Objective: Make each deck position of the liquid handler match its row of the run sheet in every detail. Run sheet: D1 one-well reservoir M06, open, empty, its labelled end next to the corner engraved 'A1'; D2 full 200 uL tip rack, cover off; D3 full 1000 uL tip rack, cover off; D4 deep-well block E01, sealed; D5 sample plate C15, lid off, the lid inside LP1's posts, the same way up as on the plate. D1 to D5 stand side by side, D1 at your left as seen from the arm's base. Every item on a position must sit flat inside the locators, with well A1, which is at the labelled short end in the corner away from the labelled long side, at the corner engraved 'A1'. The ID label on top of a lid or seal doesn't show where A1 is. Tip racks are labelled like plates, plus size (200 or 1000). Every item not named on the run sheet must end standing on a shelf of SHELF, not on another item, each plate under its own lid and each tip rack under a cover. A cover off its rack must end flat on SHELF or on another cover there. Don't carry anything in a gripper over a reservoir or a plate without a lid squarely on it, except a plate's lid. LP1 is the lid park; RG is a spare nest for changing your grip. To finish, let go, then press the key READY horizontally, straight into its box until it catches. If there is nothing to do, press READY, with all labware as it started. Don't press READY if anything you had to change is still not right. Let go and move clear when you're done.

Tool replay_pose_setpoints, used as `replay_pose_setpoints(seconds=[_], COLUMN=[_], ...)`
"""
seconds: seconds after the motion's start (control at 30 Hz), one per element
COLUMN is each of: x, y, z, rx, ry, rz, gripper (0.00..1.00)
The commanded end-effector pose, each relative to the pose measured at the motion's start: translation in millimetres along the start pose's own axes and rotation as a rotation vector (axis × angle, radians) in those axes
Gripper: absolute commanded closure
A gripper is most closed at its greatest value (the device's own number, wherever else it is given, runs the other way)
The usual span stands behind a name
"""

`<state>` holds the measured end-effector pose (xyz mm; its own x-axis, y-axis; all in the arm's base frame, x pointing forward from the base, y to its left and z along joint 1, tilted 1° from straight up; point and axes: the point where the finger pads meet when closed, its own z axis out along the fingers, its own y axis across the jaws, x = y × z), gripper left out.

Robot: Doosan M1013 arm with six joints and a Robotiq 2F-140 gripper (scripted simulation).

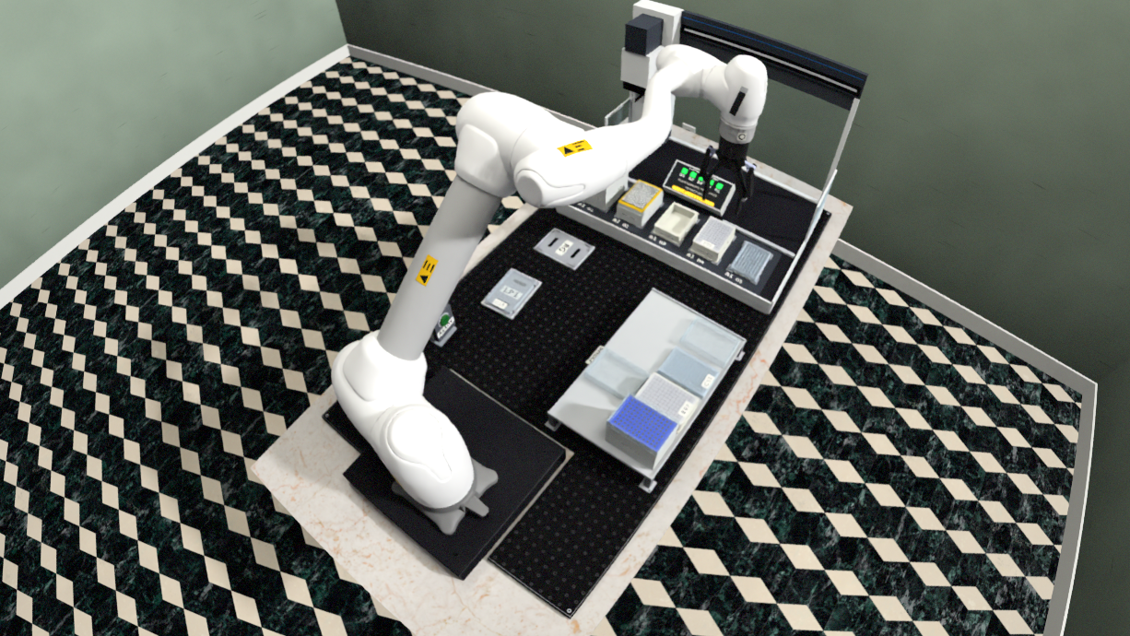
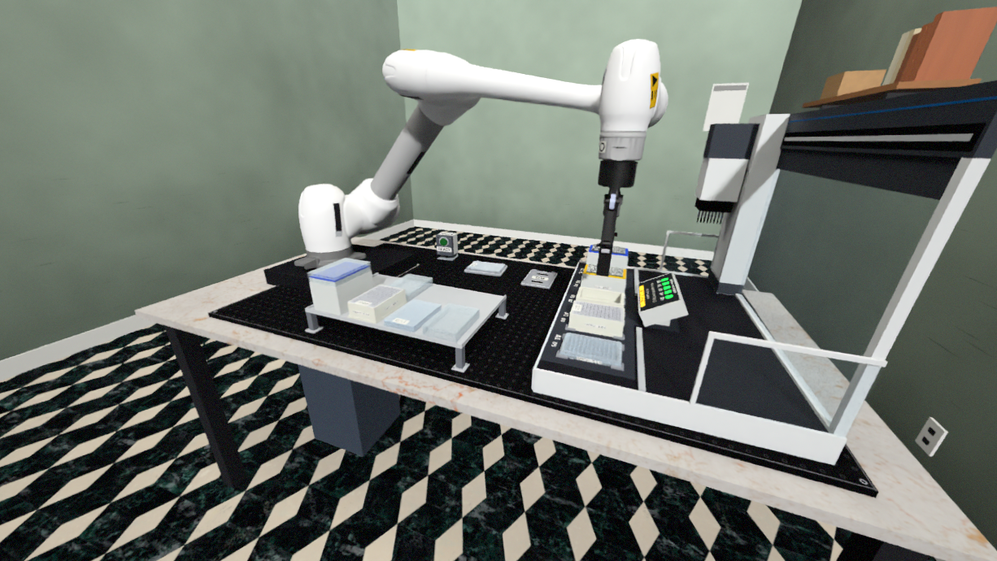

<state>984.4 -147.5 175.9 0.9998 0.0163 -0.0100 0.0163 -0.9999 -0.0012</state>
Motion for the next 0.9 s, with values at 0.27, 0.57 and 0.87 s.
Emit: replay_pose_setpoints(seconds=[0.27, 0.57, 0.87], x=[0, 0, 0], y=[0, 0, 0], z=[-18.6, -30.3, -45.3], rx=[0.000, 0.000, 0.000], ry=[0.002, 0.002, 0.002], rz=[0.000, 0.000, 0.000], gripper=[0.34, 0.34, 0.34])
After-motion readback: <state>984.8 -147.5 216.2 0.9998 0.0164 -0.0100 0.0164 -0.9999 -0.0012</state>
